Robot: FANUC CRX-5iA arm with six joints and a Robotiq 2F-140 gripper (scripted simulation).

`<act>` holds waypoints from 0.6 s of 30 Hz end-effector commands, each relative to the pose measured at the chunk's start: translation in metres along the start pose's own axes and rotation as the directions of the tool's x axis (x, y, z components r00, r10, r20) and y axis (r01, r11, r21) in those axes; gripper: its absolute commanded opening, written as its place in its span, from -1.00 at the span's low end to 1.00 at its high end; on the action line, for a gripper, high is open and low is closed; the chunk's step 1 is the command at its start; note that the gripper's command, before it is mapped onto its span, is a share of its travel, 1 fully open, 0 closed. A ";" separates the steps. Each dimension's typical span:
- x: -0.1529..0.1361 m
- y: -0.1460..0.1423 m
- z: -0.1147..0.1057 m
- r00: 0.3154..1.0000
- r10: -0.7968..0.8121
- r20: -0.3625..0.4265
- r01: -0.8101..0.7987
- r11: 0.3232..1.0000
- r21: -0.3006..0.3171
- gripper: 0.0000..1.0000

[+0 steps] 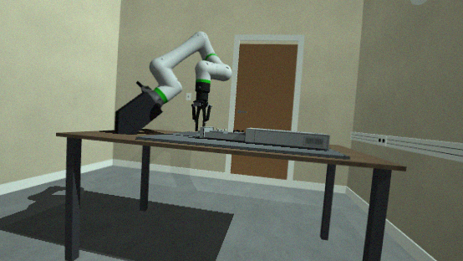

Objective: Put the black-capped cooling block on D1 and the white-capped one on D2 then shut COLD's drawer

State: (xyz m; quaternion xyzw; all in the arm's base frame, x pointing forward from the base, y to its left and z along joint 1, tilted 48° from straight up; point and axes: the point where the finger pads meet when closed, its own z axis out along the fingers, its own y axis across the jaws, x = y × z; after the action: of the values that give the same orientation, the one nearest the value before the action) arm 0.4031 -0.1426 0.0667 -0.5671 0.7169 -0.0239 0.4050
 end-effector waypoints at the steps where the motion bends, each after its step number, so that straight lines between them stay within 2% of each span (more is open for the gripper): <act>1: 0.000 0.000 0.000 1.000 0.000 -0.001 0.000 1.000 0.000 -0.32; 18: 0.000 0.000 -0.014 1.000 0.000 -0.001 0.000 1.000 0.000 -0.32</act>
State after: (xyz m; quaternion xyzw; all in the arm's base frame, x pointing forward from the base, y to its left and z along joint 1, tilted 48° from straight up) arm 0.3959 -0.1475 0.0744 -0.5672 0.7169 -0.0236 0.4048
